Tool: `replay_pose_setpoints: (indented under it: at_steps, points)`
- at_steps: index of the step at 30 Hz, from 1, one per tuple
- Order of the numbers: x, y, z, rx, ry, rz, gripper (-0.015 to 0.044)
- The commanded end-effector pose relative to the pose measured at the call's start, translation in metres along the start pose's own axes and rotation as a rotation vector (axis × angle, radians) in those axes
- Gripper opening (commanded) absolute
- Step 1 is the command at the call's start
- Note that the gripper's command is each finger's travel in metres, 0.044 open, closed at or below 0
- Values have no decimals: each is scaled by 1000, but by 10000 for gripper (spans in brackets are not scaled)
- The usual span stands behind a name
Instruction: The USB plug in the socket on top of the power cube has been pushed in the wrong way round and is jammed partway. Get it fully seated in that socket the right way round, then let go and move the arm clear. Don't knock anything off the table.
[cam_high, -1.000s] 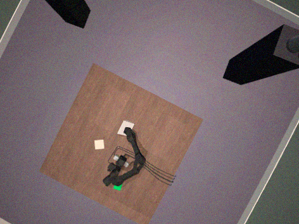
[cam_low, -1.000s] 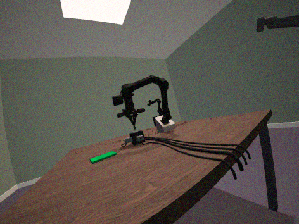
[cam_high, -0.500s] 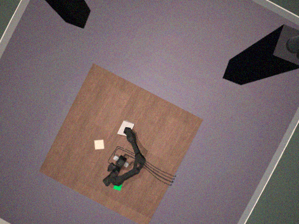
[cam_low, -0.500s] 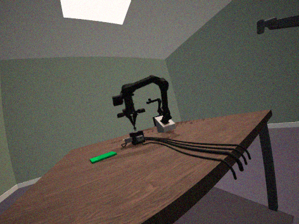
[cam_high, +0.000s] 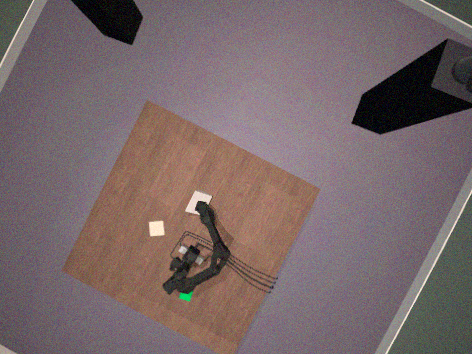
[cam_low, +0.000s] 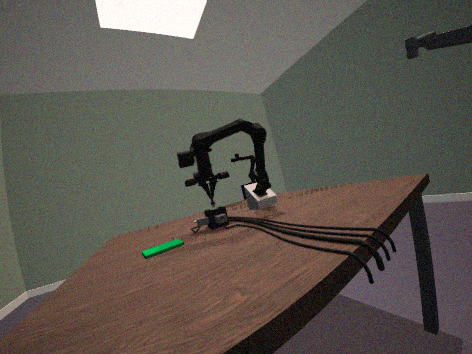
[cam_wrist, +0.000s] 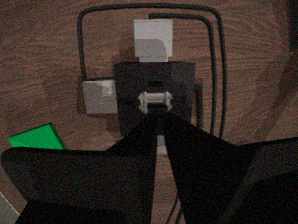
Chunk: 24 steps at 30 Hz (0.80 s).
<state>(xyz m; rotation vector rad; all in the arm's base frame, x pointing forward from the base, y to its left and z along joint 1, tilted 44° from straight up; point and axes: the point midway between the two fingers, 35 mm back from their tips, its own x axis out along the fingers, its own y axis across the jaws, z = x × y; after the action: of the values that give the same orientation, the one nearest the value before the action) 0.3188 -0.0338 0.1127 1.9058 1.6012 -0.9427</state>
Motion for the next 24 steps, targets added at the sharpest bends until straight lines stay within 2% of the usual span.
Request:
replay_pose_setpoints:
  at_steps: [1, 24]
  points:
    - [0, 0, 1, 2, -6, 1, 0]
    - [3, 0, 0, 2, -6, 1, 0]
